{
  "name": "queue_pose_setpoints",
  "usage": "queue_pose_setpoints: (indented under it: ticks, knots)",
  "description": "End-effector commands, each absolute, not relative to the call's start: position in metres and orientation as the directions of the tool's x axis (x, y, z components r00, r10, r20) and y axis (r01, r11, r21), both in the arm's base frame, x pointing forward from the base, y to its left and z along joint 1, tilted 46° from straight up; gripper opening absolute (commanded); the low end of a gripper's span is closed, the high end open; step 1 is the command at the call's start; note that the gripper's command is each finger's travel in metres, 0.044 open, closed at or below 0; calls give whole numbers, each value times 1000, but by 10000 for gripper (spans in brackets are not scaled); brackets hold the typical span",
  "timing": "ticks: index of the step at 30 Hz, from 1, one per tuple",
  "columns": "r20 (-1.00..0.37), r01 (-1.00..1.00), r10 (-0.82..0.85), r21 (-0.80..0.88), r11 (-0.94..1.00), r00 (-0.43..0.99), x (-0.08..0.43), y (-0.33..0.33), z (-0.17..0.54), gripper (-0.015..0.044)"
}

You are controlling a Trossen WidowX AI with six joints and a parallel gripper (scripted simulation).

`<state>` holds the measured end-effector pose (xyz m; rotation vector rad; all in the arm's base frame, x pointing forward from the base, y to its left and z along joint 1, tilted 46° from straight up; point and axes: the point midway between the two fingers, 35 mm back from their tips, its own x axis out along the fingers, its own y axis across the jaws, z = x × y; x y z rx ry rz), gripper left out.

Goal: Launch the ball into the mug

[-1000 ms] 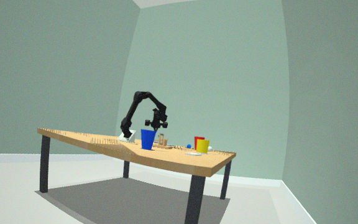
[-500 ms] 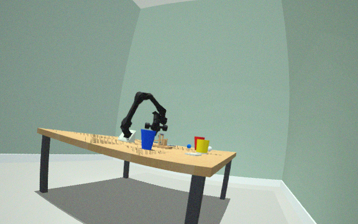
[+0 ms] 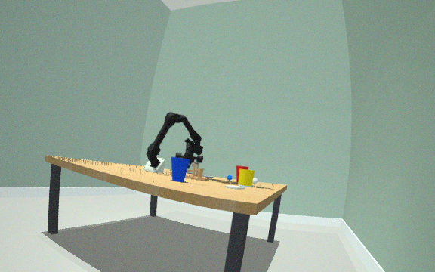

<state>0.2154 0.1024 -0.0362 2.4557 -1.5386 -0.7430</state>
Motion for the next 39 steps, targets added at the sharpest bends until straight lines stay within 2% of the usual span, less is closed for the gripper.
queue_pose_setpoints:
  ticks: [1, 26, 36, 39]
  knots:
    - [-321, -798, -879, 389, -461, 352, 215, 94, -42, 0]
    - [-316, -797, -881, 392, -459, 352, 216, 65, -67, 0]
    - [-336, -738, -859, 446, -507, 387, 203, 185, -29, 0]
    - [-336, -734, -858, 450, -509, 390, 200, 192, -25, 0]
